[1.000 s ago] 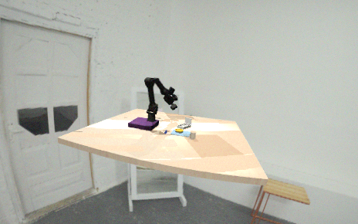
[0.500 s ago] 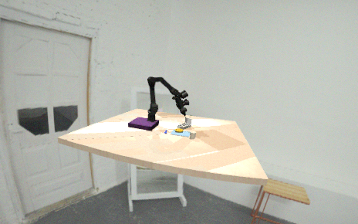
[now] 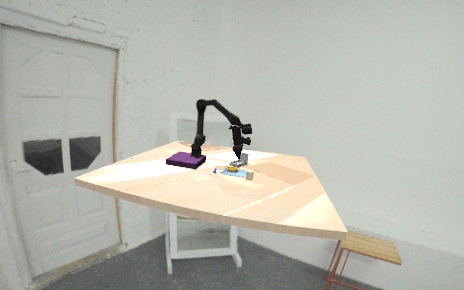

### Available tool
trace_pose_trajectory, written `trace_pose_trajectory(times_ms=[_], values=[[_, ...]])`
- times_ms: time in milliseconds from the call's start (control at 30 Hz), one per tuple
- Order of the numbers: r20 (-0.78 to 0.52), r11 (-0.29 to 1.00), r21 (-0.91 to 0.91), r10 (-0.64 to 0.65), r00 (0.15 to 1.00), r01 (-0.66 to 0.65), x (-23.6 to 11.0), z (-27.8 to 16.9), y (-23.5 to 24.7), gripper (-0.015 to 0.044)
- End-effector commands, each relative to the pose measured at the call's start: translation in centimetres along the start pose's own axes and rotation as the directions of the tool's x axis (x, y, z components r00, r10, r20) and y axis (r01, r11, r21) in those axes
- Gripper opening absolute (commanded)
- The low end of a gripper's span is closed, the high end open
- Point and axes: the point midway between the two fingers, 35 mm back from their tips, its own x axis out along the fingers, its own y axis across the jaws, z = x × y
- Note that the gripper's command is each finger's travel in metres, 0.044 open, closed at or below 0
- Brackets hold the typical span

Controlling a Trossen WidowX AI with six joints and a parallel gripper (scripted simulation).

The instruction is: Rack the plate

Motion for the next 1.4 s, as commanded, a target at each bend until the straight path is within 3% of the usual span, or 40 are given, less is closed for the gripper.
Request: trace_pose_trajectory(times_ms=[0,200,1367], values=[[-0.090,0.997,0.056,-0.040,0.995,0.046,-0.1,-1.0,-4.3,0.0400],[-0.212,0.990,0.119,-0.049,0.976,0.075,-0.6,-2.8,-9.3,0.0400],[-0.212,0.990,0.119,-0.049,0.976,0.076,4.4,-4.0,-9.7,0.0400]])
